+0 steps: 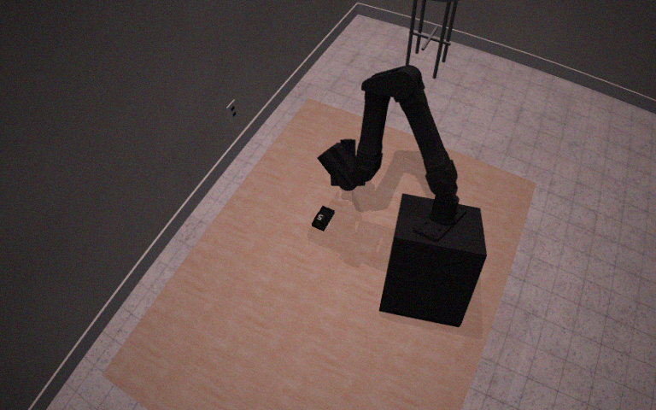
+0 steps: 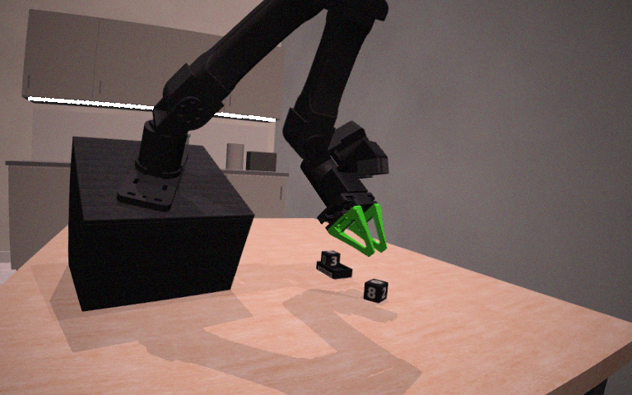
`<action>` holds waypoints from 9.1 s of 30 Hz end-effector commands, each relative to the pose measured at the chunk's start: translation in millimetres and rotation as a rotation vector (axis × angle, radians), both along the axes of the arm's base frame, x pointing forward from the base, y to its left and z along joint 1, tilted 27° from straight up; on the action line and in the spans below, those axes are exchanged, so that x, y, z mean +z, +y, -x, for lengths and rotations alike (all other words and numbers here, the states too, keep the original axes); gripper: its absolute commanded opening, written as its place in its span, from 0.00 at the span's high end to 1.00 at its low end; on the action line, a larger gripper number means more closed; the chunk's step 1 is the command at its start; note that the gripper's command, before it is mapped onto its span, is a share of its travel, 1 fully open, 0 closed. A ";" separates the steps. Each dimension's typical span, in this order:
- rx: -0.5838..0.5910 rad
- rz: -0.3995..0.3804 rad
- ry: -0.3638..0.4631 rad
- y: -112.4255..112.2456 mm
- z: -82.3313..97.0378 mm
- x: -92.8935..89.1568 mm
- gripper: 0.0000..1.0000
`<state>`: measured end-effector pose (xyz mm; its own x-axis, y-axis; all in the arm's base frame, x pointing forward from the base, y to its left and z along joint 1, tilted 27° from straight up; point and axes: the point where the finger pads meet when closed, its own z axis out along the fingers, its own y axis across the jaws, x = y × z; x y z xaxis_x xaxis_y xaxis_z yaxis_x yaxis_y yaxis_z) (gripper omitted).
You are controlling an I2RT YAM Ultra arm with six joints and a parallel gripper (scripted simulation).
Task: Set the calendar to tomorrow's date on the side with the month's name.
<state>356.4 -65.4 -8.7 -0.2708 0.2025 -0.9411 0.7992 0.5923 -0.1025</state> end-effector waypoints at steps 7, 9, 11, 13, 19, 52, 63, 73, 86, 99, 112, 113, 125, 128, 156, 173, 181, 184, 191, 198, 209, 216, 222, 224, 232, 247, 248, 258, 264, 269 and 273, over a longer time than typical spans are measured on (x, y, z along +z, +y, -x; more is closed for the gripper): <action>0.003 0.001 -0.013 -1.2 -3.2 -2.9 0.55; 0.003 0.001 -0.013 -2.5 -3.7 -5.6 0.55; 0.003 0.001 -0.013 -3.8 -4.4 -8.4 0.55; 0.003 0.001 -0.013 -5.2 -5.0 -11.5 0.55; 0.003 0.001 -0.013 -9.9 -7.2 -21.6 0.55; 0.003 0.002 -0.013 -25.1 -14.4 -54.6 0.55; 0.003 0.002 -0.013 -25.2 -14.4 -54.8 0.55; 0.003 0.002 -0.013 -25.2 -14.4 -54.8 0.55; 0.003 0.002 -0.013 -25.2 -14.4 -54.8 0.55; 0.003 0.002 -0.013 -25.2 -14.4 -54.8 0.74; 0.003 0.002 -0.013 -25.2 -14.4 -54.8 0.74; 0.003 0.002 -0.013 -25.2 -14.4 -54.8 0.74; 0.003 0.002 -0.013 -25.2 -14.4 -54.8 0.74; 0.003 0.002 -0.013 -25.2 -14.4 -54.8 0.74; 0.003 0.001 -0.013 3.3 -1.0 6.9 0.74; 0.004 -0.017 0.001 3.6 -2.6 7.0 0.74; 0.003 -0.090 0.057 3.6 -6.3 6.4 0.74; -0.004 -0.137 0.091 3.3 -6.0 7.2 0.74; -0.021 -0.200 0.137 2.8 -2.7 9.5 0.74; -0.023 -0.211 0.145 2.7 -2.3 9.8 0.74; -0.041 -0.376 0.270 1.5 -4.6 10.4 0.74; -0.049 -0.420 0.301 1.5 -3.6 11.8 0.74; -0.061 -0.529 0.388 0.2 -5.5 11.1 0.74; -0.067 -0.578 0.423 -0.1 -5.4 12.0 0.74; -0.074 -0.625 0.453 -0.1 -4.8 13.5 0.74; -0.100 -0.832 0.608 -2.0 -6.1 14.4 0.74; -0.100 -0.833 0.608 -2.0 -6.1 14.4 0.74; -0.118 -0.980 0.726 -3.5 -7.3 13.9 0.74; -0.125 -1.037 0.762 -3.9 -7.3 14.8 0.74; -0.126 -1.047 0.770 -4.0 -7.4 14.8 0.74; -0.132 -1.093 0.810 -4.5 -7.9 14.2 0.74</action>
<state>364.1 -74.9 -0.9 -0.5794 0.8105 0.0861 0.8032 0.5857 -0.1085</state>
